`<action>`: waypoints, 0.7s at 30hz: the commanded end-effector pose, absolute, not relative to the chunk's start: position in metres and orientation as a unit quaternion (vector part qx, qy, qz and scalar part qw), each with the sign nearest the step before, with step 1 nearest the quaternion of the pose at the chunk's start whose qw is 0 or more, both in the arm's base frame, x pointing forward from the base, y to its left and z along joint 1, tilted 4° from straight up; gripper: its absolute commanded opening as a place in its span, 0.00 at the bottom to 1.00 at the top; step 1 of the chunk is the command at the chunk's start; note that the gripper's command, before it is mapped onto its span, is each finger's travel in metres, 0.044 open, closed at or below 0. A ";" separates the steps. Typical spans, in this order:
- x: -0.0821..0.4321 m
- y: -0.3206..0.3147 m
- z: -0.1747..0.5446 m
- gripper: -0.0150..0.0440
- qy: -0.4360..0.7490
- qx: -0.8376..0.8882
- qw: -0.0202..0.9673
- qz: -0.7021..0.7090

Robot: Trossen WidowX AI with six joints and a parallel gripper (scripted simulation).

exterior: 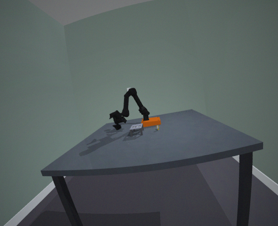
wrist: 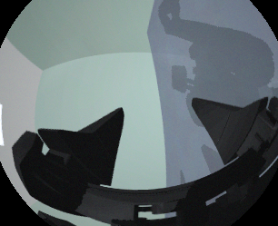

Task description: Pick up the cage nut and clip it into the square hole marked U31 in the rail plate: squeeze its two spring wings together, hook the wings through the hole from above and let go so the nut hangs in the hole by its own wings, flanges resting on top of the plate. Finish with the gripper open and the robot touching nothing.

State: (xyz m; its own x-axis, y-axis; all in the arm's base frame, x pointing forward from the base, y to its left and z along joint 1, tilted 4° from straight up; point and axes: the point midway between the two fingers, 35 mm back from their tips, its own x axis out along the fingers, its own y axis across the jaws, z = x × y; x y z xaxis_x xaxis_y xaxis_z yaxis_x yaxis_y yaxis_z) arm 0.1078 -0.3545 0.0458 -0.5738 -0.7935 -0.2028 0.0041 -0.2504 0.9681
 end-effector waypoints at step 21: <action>0.350 -0.191 0.041 1.00 0.277 0.222 0.764 -0.539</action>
State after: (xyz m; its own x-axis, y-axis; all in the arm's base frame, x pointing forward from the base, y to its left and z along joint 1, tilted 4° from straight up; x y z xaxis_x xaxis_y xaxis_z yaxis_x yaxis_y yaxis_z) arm 0.3319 -0.2201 0.0352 0.1864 -0.7579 -0.6251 0.9824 0.1533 0.1070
